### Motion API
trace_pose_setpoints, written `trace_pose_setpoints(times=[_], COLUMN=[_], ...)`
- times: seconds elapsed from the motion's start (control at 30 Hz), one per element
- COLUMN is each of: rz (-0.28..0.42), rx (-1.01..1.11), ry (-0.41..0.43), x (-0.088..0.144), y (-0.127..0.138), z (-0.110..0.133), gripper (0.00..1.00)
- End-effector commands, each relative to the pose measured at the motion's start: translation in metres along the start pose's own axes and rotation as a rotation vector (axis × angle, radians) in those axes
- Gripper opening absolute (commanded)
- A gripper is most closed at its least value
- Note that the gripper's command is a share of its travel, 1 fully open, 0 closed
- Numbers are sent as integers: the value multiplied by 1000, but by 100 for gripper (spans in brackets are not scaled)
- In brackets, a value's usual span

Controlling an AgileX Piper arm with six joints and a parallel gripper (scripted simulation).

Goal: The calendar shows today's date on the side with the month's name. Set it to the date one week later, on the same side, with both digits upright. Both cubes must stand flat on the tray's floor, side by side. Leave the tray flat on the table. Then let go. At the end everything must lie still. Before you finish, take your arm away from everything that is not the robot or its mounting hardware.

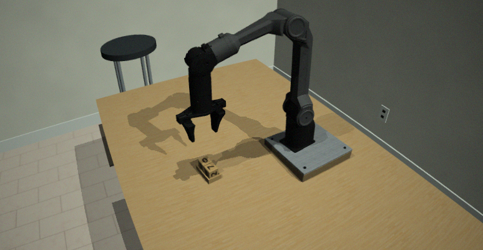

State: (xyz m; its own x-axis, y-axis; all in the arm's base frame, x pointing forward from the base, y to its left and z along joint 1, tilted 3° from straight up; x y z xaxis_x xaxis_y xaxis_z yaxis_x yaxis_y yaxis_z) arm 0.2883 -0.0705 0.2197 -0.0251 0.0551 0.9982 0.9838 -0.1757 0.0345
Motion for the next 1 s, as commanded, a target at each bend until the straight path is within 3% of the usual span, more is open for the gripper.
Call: trace_pose_setpoints(times=[0.0, 0.23, 0.6, 0.67, 0.97], rz=[2, 3, 6, 6, 8], rx=[30, 160, 731, 731, 1410], ry=[-1, 0, 2, 2, 5], x=[-1, -3, -10, -10, -17], y=[0, 0, 1, 1, 2], z=[0, 0, 0, 0, 1], gripper=[100, 100, 100, 100, 100])
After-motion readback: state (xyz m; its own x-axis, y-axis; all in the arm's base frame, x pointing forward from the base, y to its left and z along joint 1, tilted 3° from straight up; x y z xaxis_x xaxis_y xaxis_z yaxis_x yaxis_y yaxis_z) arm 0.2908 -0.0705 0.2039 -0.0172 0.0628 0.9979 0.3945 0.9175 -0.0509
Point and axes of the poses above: the point where the finger pads meet when closed, its own x axis back along the fingers, its own y axis across the jaws, z = x × y, the point moved 10 cm from there along x, back along the fingers, and after that the axes turned 13 degrees about -x, right-handed, at the moved point
